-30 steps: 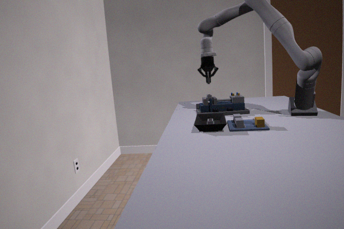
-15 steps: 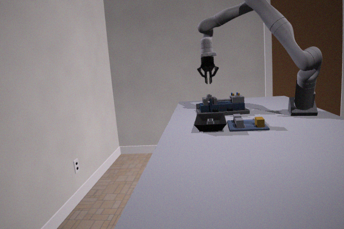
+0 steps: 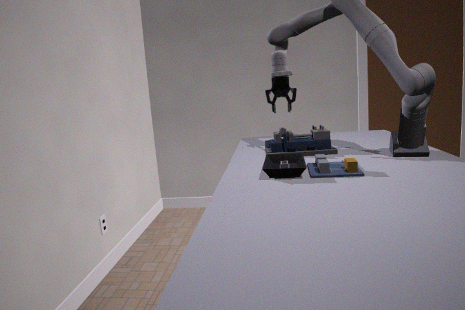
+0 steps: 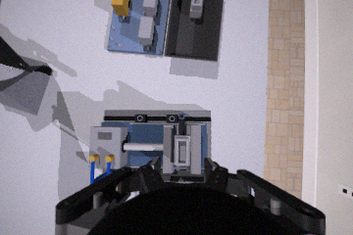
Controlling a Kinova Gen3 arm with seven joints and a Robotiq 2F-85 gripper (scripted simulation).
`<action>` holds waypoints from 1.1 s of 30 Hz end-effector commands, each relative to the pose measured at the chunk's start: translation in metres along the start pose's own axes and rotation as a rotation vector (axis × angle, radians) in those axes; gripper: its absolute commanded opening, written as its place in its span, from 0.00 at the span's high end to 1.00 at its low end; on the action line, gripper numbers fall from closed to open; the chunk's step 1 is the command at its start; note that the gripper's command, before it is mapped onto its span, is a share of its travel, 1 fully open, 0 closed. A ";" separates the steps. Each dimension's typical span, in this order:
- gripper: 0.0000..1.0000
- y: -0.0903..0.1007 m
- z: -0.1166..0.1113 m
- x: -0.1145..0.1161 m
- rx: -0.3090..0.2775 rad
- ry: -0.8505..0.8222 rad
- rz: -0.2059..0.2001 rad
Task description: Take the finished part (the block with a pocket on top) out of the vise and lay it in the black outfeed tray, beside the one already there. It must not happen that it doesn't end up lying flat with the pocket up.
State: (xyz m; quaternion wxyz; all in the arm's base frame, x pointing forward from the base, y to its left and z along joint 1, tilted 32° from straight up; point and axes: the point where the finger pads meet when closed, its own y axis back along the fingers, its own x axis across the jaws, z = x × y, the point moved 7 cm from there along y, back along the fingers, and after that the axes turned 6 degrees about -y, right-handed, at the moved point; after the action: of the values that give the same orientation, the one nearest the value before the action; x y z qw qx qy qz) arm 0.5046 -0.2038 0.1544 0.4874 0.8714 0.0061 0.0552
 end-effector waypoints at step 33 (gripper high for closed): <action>0.33 -0.009 0.000 0.000 -0.001 0.000 0.002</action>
State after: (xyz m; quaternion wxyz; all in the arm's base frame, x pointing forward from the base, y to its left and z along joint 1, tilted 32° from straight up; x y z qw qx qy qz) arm 0.5055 -0.2007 0.1482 0.4884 0.8709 0.0047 0.0557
